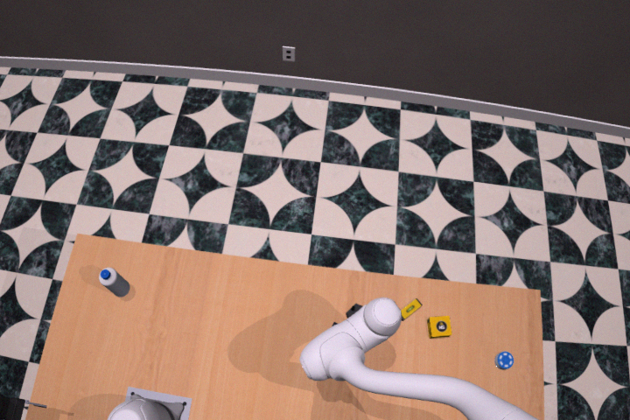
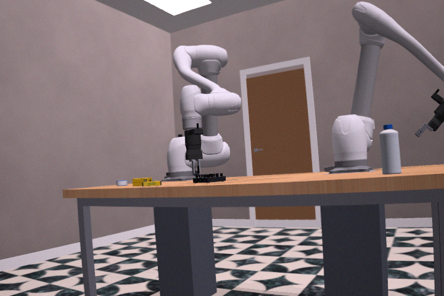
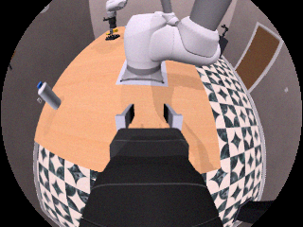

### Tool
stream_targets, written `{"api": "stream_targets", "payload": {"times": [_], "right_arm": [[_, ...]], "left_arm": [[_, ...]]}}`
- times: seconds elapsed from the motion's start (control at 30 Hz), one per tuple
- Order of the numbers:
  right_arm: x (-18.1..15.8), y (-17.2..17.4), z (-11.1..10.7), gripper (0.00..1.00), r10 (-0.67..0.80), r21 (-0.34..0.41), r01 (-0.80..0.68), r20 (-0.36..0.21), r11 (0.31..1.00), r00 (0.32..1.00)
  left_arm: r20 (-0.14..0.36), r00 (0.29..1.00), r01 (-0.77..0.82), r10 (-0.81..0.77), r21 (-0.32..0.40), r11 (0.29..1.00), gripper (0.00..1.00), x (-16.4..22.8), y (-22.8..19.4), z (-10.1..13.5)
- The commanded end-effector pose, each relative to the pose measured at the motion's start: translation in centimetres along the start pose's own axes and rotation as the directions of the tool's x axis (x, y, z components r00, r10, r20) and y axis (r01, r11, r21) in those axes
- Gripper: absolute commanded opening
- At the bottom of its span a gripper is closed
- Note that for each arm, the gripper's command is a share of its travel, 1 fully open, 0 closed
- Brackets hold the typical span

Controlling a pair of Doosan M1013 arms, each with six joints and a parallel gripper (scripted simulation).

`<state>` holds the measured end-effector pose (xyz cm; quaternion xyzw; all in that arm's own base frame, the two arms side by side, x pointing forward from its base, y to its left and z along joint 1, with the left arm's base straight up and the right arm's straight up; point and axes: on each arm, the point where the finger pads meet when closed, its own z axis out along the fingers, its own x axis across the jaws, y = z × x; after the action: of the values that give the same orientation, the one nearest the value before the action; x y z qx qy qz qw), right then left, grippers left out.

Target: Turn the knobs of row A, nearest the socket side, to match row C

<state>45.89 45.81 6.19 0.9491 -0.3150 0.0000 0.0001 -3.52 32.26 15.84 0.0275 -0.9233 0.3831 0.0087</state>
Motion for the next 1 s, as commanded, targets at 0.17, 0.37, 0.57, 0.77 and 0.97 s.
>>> {"api": "stream_targets", "payload": {"times": [0.17,0.37,0.57,0.77,0.97], "right_arm": [[0.00,-0.05,-0.03,0.46,0.000,0.002,0.000,0.000,1.000,1.000],[0.00,-0.05,-0.03,0.46,0.000,0.002,0.000,0.000,1.000,1.000],[0.00,-0.05,-0.03,0.46,0.000,0.002,0.000,0.000,1.000,1.000],[0.00,-0.05,0.05,0.46,0.000,0.002,0.000,0.000,1.000,1.000],[0.00,-0.05,0.92,0.46,0.000,0.002,0.000,0.000,1.000,1.000]], "left_arm": [[0.000,1.000,0.000,0.000,-0.001,1.000,1.00,0.01,-0.01,-0.05],[0.000,1.000,0.000,0.000,-0.001,1.000,1.00,0.01,-0.01,-0.05],[0.000,1.000,0.000,0.000,-0.001,1.000,1.00,0.01,-0.01,-0.05],[0.000,1.000,0.000,0.000,-0.001,1.000,1.00,0.01,-0.01,-0.05],[0.000,1.000,0.000,0.000,-0.001,1.000,1.00,0.01,-0.01,-0.05]]}}
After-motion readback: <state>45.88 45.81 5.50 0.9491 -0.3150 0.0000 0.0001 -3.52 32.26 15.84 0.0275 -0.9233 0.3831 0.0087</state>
